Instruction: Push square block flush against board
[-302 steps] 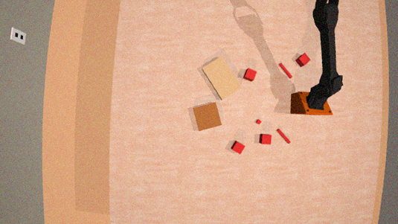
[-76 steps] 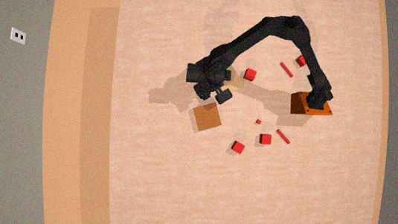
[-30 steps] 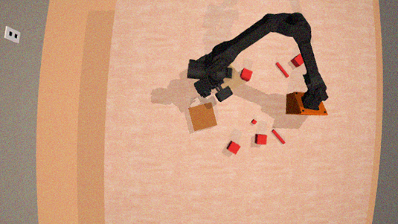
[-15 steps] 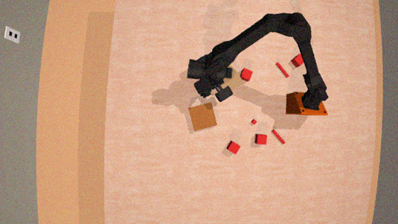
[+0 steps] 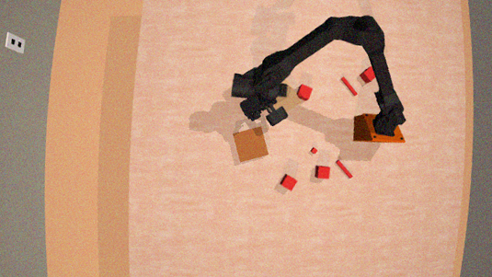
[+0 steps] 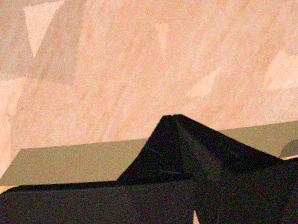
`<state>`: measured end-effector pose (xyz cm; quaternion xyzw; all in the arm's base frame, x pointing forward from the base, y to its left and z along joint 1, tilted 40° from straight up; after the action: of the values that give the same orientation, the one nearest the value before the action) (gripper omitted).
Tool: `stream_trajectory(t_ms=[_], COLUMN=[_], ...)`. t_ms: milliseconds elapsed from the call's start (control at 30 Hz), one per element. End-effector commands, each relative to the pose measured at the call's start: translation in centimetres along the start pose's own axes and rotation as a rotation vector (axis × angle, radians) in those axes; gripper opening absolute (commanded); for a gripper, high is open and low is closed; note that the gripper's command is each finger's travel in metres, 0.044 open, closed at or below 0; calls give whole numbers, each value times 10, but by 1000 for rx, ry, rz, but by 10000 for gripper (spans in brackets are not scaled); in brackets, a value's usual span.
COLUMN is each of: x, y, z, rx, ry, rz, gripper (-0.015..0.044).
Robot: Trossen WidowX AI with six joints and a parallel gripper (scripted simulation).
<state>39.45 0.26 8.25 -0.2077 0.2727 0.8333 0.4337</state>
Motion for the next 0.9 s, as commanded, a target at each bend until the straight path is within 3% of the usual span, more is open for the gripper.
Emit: stream_trajectory(t_ms=[0,867], x=[-1,2], y=[4,-36], z=[-6,-6], rx=[22,20], ry=[-6,-6], rz=[1,0], gripper=[0,0])
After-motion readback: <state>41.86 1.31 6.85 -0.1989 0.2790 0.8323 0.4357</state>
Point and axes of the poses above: the point midway between the two fingers, 35 mm back from their tips, its own z axis back along the fingers, its own x axis across the jaws, y = z × x, the point moved 10 cm from there along z, back along the fingers, and after that the axes turned 6 degrees about -z, right-handed, at the moved point
